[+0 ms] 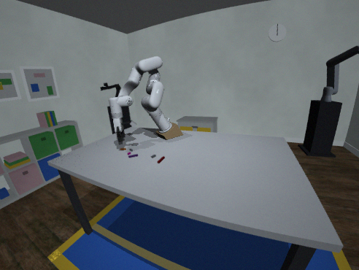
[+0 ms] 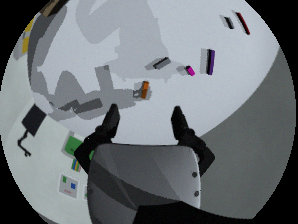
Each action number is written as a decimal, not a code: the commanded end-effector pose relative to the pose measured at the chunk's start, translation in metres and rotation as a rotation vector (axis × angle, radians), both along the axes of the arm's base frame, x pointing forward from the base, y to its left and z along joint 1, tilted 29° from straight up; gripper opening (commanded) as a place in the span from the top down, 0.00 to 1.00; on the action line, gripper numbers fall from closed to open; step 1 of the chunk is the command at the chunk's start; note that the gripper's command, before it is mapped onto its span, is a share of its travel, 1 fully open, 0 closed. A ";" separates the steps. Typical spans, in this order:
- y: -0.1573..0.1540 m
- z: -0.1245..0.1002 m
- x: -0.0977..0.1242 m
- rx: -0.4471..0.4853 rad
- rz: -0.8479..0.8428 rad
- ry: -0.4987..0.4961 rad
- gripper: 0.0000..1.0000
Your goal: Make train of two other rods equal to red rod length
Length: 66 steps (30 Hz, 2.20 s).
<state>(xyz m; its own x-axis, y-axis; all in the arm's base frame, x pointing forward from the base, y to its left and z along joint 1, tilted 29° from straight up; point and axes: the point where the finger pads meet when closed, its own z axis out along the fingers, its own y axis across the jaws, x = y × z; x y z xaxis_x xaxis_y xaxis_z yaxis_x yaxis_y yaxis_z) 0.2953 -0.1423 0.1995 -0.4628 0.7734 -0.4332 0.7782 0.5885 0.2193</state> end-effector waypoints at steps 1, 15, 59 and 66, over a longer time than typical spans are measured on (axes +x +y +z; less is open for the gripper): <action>-0.005 0.001 0.001 0.047 -0.136 -0.033 0.00; -0.006 0.001 0.001 0.058 -0.159 -0.039 0.76; -0.008 -0.004 0.003 0.058 -0.159 -0.039 0.76; -0.010 -0.011 0.007 0.058 -0.159 -0.039 0.76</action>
